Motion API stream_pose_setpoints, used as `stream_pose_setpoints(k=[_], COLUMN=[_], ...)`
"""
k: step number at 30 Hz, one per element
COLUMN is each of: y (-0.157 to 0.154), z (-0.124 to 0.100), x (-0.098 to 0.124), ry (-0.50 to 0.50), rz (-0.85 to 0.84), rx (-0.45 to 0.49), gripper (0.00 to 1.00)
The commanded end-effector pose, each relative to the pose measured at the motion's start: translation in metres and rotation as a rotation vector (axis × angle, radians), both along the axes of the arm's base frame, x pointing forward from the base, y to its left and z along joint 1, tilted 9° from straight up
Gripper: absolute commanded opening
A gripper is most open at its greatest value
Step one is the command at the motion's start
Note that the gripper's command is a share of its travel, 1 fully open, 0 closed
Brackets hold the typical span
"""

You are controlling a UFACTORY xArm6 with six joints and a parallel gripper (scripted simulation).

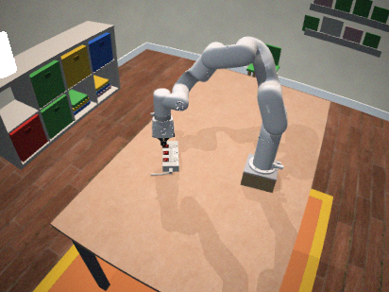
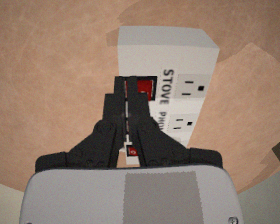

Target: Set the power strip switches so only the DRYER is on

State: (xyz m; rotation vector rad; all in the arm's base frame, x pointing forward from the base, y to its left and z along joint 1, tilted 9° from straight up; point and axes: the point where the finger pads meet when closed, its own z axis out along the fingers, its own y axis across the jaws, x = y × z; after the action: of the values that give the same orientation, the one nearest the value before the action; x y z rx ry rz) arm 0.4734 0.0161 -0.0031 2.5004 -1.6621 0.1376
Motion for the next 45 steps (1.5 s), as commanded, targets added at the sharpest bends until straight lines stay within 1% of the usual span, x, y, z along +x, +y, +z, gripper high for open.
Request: stream_pose_setpoints(k=[1,12,25,45], y=[0.000,0.001,0.006,0.006], z=[0.000,0.004,0.035,0.038], x=[0.000,0.000,0.000,0.000], ry=[0.000,0.000,0.000,0.000], rz=[0.000,0.000,0.000,0.000], rx=[0.000,0.000,0.000,0.000], gripper=[0.00,0.00,0.00,0.00])
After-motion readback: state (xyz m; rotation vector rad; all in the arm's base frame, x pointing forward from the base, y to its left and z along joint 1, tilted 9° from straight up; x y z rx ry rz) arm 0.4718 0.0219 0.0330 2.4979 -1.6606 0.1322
